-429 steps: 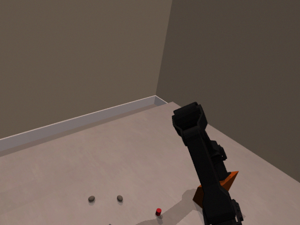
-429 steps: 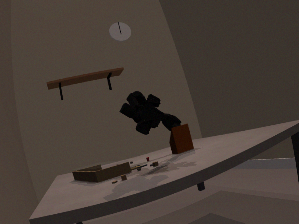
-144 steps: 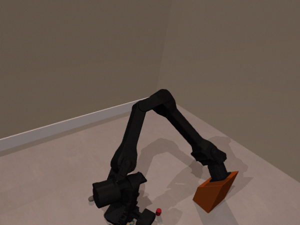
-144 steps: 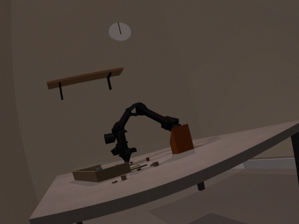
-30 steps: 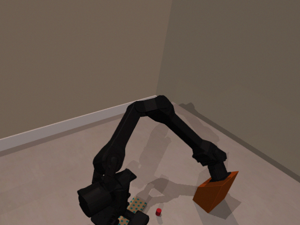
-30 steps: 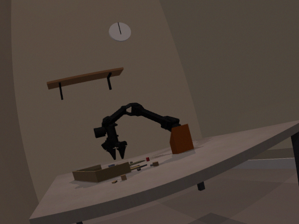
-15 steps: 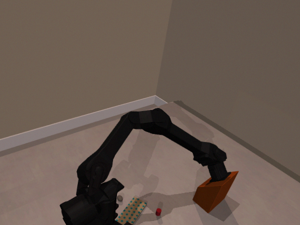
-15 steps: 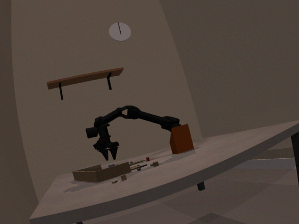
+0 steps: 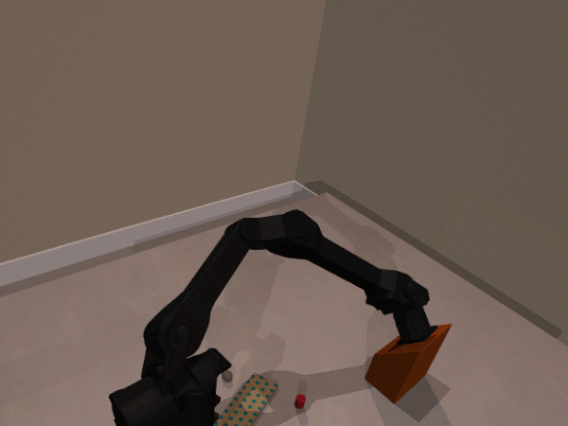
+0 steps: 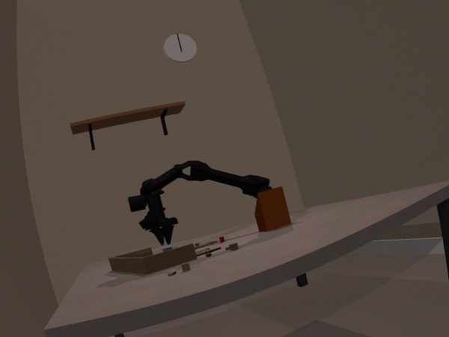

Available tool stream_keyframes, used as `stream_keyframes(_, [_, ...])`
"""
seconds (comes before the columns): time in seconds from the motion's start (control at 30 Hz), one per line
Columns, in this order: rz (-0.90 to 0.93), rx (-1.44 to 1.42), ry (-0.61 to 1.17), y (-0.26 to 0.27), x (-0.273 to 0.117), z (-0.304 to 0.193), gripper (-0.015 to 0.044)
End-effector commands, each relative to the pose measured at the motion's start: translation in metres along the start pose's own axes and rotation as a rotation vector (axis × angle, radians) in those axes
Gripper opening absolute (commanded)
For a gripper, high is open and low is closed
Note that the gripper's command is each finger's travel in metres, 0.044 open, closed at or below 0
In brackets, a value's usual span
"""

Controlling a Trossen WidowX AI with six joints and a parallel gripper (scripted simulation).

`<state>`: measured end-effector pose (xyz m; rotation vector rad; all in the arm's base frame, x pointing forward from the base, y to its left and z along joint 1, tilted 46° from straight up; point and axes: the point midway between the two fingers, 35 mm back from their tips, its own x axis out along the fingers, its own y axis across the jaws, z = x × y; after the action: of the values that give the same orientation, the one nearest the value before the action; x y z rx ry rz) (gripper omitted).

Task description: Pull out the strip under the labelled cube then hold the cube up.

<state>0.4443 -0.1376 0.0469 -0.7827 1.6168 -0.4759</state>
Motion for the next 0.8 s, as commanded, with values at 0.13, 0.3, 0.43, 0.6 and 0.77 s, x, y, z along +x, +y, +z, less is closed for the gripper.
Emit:
stream_keyframes(0.13, [-0.002,-0.012,0.006,0.002,0.015,-0.001,0.025])
stream_keyframes(0.3, [-0.002,-0.012,0.007,0.002,0.023,-0.001,0.025])
stream_keyframes(0.43, [-0.003,-0.012,0.007,0.002,0.029,-0.001,0.025])
stream_keyframes(0.6, [-0.004,-0.012,0.007,0.002,0.037,-0.002,0.025])
stream_keyframes(0.77, [0.0,-0.002,0.004,0.0,0.036,-0.001,0.0224])
